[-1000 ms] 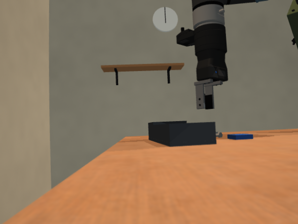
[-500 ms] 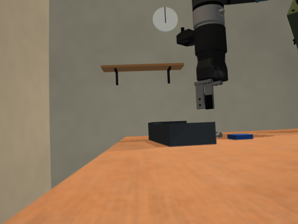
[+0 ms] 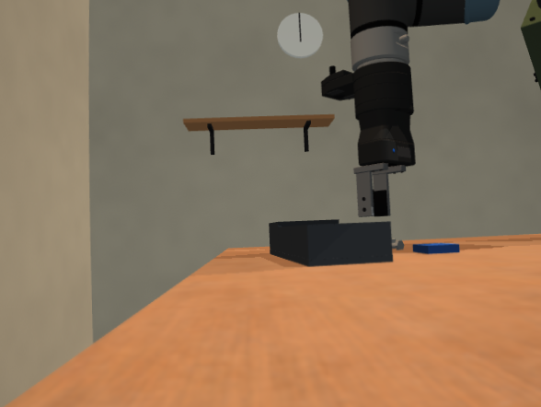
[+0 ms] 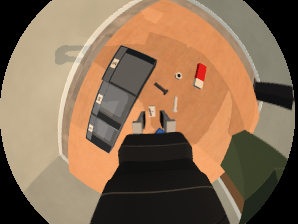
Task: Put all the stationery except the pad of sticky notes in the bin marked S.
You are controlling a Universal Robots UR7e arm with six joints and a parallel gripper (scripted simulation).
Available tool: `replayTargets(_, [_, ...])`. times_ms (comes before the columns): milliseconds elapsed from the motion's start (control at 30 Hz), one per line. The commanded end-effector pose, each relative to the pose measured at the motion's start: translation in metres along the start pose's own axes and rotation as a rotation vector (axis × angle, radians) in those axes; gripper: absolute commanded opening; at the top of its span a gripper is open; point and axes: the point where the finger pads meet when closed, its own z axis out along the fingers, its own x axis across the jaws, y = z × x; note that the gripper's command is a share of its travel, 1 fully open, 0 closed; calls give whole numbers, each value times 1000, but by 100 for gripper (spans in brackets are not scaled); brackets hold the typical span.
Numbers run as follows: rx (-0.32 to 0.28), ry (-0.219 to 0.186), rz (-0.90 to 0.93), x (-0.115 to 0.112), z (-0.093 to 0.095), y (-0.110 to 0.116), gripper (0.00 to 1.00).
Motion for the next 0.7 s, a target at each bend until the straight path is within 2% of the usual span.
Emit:
replayTargets(0, [2, -1, 0, -1, 19, -1, 62])
replayTargets(133, [2, -1, 0, -1, 34, -1, 62])
replayTargets(367, [2, -1, 0, -1, 34, -1, 62])
replayTargets(667, [2, -2, 0, -1, 46, -1, 62])
